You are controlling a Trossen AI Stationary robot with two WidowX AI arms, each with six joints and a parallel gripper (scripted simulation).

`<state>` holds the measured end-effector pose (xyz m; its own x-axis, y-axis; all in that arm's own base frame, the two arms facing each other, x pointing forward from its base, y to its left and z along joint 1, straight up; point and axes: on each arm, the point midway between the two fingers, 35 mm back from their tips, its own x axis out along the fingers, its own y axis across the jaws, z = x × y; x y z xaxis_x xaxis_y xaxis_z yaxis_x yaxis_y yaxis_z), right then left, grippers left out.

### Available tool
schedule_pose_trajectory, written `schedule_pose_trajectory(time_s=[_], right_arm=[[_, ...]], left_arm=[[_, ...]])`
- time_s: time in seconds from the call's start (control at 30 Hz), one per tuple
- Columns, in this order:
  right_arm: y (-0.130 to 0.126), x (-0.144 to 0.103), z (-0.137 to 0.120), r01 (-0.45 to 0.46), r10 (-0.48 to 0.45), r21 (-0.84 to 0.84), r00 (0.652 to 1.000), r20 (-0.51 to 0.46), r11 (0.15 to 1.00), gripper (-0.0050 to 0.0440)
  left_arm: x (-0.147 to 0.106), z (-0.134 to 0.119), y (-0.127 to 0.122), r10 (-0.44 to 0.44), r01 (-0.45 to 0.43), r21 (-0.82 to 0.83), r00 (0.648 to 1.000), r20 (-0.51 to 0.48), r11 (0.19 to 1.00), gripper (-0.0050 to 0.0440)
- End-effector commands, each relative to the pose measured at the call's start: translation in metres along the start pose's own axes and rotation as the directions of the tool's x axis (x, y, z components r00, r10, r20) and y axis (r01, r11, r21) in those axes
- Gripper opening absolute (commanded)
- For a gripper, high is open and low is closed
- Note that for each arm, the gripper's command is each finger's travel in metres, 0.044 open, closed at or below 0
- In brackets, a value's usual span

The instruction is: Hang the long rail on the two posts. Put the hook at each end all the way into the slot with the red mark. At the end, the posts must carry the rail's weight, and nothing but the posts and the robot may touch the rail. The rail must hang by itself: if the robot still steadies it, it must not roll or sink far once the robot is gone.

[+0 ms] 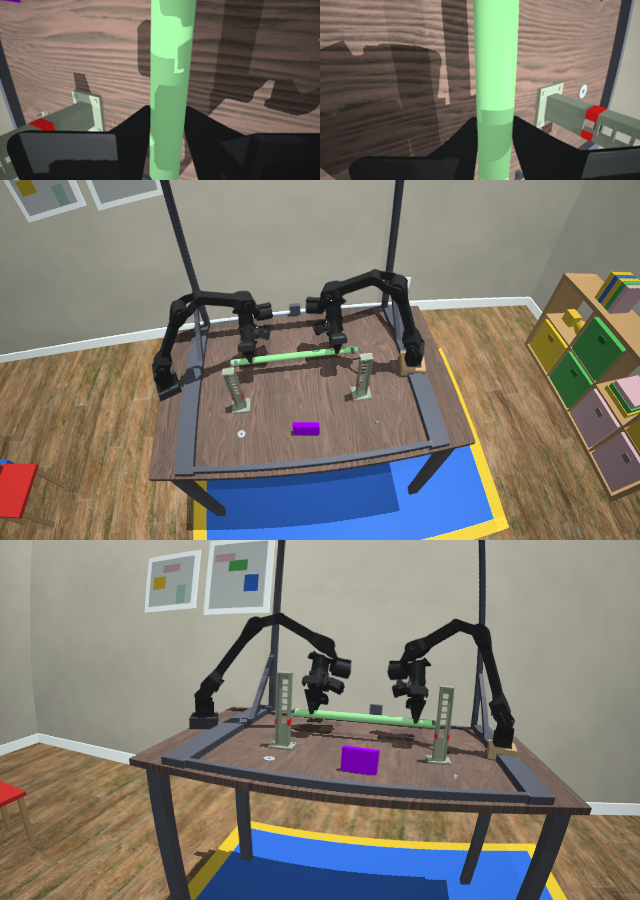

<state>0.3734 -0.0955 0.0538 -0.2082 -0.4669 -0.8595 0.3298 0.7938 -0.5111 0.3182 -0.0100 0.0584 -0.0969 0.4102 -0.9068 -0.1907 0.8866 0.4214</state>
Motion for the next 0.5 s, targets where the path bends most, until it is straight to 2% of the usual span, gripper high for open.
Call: schedule_pose_trajectory(time_s=[0.0,0.47], right_arm=[[-0.0186,-0.0064,0.0033,-0.008,0.007,0.018,0.999,0.034,1.0,-0.005],[-0.024,-0.0027,0.0041,-0.007,0.007,0.018,0.999,0.034,1.0,-0.005]], left_arm=[[-0.0059,0.0014,0.0157,-0.008,0.008,-0.014,0.999,0.037,1.0,-0.005],[-0.002,0.0006,0.0231,-0.007,0.008,-0.014,0.999,0.037,1.0,-0.005]])
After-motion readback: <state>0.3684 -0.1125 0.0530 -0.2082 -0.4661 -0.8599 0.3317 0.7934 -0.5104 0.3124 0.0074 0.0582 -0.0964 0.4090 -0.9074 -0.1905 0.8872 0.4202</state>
